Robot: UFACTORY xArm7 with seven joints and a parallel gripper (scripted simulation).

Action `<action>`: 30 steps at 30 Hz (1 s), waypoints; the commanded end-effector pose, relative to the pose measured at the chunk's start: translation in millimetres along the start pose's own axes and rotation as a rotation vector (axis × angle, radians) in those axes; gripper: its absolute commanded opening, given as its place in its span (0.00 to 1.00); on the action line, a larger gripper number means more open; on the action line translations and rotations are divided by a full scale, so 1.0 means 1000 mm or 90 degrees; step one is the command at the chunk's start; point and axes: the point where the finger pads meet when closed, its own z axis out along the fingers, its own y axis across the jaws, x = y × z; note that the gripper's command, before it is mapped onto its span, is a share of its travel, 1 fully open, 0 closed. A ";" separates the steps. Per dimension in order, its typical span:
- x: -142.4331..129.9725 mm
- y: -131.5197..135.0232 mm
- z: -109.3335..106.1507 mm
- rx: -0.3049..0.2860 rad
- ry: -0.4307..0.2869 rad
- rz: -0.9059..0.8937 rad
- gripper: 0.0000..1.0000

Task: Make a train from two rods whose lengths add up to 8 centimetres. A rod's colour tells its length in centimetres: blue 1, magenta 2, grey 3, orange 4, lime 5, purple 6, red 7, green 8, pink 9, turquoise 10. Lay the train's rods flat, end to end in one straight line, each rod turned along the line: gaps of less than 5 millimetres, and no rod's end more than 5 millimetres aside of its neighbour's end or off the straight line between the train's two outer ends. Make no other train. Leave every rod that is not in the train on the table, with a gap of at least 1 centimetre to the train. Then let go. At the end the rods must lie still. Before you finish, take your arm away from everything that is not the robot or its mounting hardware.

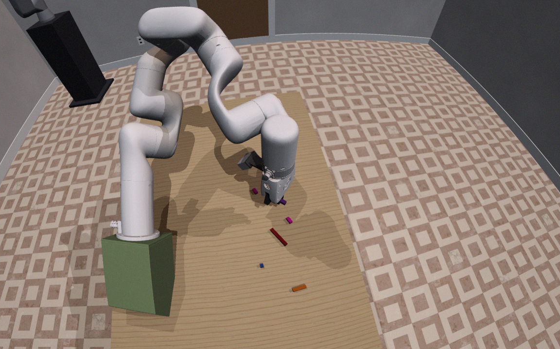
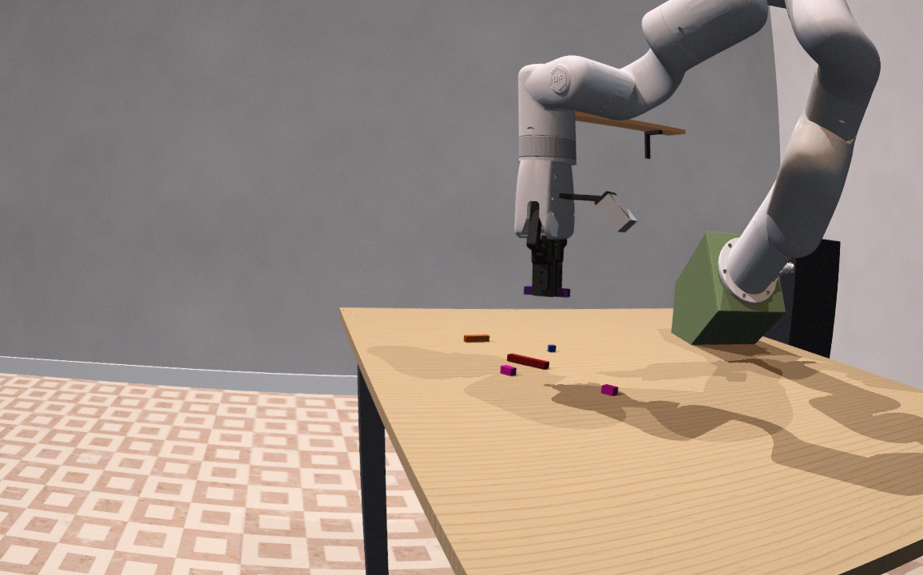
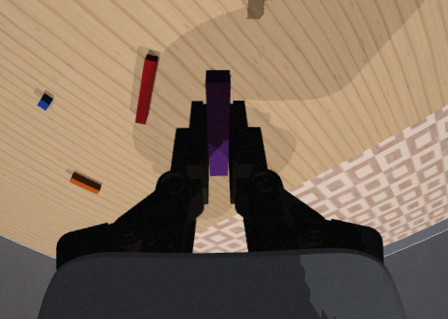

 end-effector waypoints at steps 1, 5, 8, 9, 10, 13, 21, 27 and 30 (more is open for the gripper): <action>0.028 0.010 0.000 0.005 -0.013 0.106 0.04; 0.046 0.014 0.004 0.003 -0.016 0.174 0.04; 0.059 0.016 0.006 0.002 -0.018 0.225 0.04; 0.063 0.016 0.007 0.002 -0.019 0.241 0.04; 0.066 0.016 0.008 0.001 -0.019 0.253 0.04; 0.068 0.016 0.008 0.001 -0.020 0.261 0.04; 0.069 0.017 0.009 0.001 -0.020 0.268 0.04; 0.069 0.017 0.009 0.001 -0.020 0.268 0.04; 0.069 0.017 0.009 0.001 -0.020 0.268 0.04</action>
